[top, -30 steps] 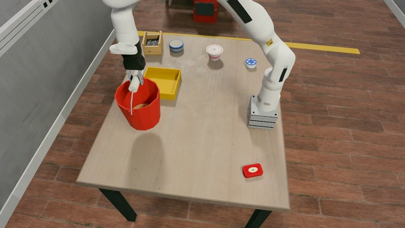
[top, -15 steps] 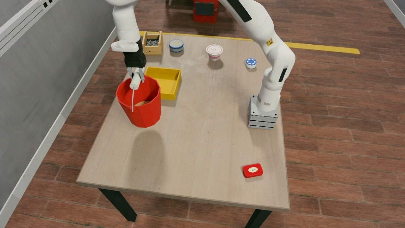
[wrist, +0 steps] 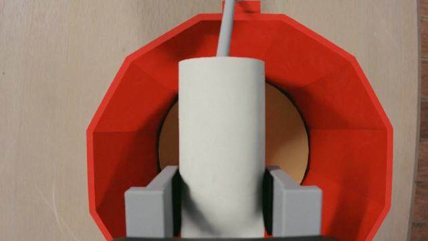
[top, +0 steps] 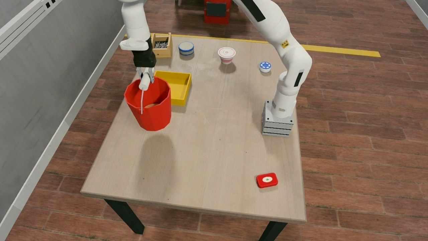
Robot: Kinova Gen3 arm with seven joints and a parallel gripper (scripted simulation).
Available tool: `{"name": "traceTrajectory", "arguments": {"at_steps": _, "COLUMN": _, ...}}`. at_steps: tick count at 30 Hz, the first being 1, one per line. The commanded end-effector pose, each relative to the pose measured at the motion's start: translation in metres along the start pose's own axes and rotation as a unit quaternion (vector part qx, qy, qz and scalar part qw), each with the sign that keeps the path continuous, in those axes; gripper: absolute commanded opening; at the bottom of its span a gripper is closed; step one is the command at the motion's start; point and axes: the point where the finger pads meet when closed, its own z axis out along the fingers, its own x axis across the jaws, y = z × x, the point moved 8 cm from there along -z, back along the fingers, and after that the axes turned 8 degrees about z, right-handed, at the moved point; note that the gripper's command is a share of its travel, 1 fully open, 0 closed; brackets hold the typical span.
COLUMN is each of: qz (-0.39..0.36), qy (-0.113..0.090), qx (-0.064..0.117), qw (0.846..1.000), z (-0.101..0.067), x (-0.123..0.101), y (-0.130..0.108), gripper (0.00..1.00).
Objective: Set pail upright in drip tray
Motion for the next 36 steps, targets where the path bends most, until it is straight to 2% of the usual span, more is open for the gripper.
{"name": "traceTrajectory", "arguments": {"at_steps": 1, "qz": 0.0, "qy": 0.001, "qx": 0.0, "qw": 1.0, "z": -0.001, "x": 0.001, "y": 0.007, "gripper": 0.0}}
{"name": "traceTrajectory", "arguments": {"at_steps": 23, "qz": 0.0, "qy": 0.001, "qx": 0.0, "qw": 1.0, "z": -0.001, "x": 0.006, "y": 0.054, "gripper": 0.0}}
{"name": "traceTrajectory", "arguments": {"at_steps": 36, "qz": 0.0, "qy": 0.001, "qx": 0.0, "qw": 1.0, "z": -0.001, "x": 0.01, "y": 0.094, "gripper": 0.0}}
